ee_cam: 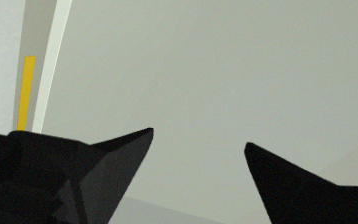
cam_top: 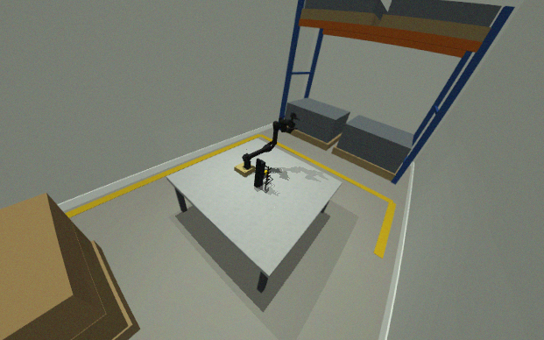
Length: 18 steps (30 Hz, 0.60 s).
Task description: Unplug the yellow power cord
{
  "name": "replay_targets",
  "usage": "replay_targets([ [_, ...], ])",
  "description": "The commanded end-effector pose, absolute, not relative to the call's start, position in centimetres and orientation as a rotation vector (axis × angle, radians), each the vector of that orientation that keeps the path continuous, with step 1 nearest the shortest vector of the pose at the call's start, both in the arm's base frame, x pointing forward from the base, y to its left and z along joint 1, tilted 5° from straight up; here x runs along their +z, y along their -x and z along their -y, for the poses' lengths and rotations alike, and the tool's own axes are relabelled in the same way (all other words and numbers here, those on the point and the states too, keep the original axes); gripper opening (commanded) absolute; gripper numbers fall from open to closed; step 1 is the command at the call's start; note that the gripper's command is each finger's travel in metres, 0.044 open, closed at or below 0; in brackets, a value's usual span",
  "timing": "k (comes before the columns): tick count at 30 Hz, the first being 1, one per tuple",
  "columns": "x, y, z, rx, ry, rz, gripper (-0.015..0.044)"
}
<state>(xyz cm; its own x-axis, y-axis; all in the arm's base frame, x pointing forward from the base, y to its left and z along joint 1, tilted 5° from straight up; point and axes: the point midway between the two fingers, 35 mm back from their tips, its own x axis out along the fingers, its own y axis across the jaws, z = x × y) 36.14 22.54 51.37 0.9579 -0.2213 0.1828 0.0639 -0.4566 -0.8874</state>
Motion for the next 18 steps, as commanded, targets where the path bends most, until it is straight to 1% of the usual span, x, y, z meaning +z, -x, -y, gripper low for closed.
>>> replay_targets([
  [1,51.6,-35.9,-22.6,-0.331,2.017,-0.103,0.0374],
  [3,53.1,-34.3,-23.1,-0.341,1.991,-0.036,0.0321],
  [9,59.3,-26.8,-23.3,-0.398,1.847,0.236,0.0164],
  [13,63.2,-21.6,-21.5,-0.445,1.72,0.394,0.016],
  [18,67.1,-15.7,-17.1,-0.509,1.532,0.545,0.016],
])
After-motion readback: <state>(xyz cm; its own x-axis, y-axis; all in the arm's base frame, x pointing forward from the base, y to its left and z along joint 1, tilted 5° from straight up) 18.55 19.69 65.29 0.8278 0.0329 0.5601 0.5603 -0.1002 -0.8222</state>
